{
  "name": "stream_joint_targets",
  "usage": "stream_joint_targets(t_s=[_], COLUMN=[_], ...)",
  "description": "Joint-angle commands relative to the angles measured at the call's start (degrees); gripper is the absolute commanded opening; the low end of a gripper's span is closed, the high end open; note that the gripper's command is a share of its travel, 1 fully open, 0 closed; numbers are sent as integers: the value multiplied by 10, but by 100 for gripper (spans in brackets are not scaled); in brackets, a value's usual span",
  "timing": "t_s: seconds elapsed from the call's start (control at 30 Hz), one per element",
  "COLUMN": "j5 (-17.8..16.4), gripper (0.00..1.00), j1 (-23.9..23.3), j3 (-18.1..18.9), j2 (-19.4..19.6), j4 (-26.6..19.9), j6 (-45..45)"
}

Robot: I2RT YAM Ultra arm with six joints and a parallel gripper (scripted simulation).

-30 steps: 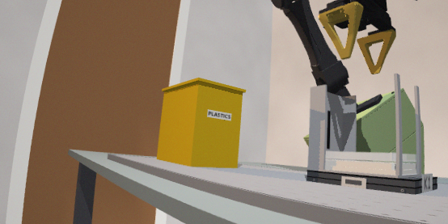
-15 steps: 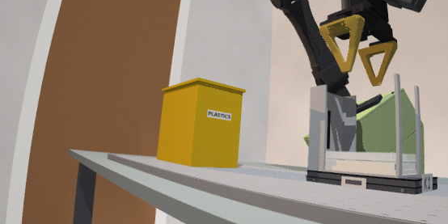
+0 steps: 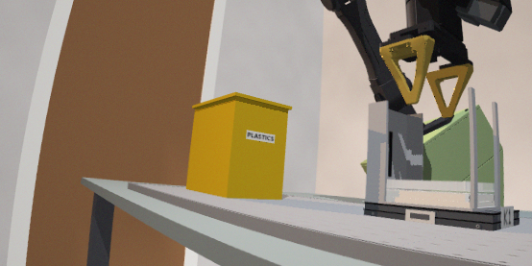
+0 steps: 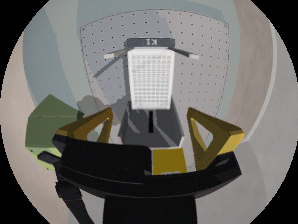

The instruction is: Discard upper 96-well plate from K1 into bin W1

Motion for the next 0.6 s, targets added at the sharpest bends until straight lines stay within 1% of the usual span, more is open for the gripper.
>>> stream_joint_targets(t_s=[0.0,0.43,0.57], j5=[-1,-3,-4], gripper=[100,100,100], j1=[-1,-21,-24], j3=[-2,-28,-31], j2=[-1,12,15], j4=[15,68,76], j6=[-8,-32,-35])
